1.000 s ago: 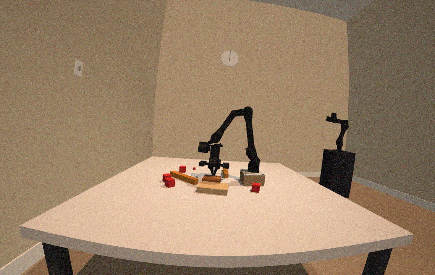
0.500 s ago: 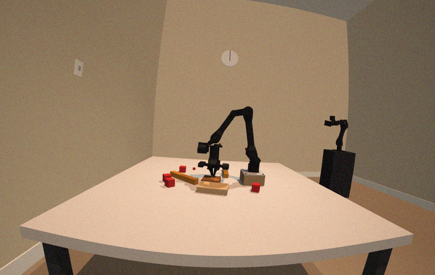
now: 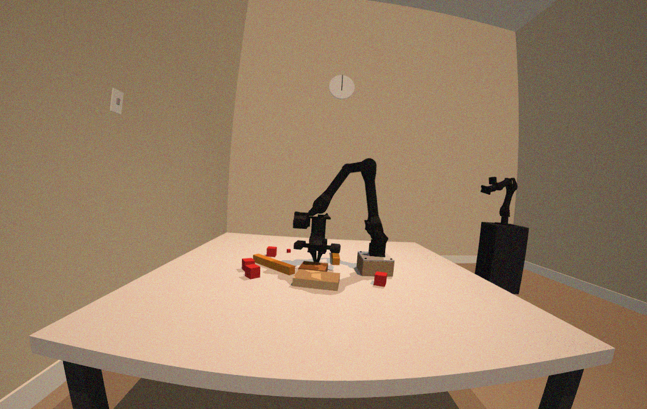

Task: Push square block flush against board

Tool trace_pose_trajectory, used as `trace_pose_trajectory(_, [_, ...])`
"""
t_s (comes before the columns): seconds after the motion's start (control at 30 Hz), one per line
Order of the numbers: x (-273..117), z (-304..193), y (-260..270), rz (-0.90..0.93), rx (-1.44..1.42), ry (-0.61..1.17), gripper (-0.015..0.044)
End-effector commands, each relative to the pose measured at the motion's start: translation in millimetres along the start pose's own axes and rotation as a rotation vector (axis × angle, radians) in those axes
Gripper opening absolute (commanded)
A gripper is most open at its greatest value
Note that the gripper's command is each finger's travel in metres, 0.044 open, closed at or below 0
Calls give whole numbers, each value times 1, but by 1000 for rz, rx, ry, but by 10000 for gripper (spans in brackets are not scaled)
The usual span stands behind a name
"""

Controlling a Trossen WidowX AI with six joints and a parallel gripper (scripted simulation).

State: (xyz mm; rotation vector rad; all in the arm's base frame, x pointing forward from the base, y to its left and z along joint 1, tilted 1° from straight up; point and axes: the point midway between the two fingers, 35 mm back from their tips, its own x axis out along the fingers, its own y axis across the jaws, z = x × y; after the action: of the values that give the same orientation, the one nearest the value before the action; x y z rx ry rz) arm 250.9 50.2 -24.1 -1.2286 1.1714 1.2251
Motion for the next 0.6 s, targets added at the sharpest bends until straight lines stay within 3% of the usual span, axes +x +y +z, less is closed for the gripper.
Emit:
trace_pose_trajectory(0.0, [0, -7, -1, 0, -2, -4, 0])
trace_pose_trajectory(0.57, [0, -35, -1, 0, -2, -2, 0])
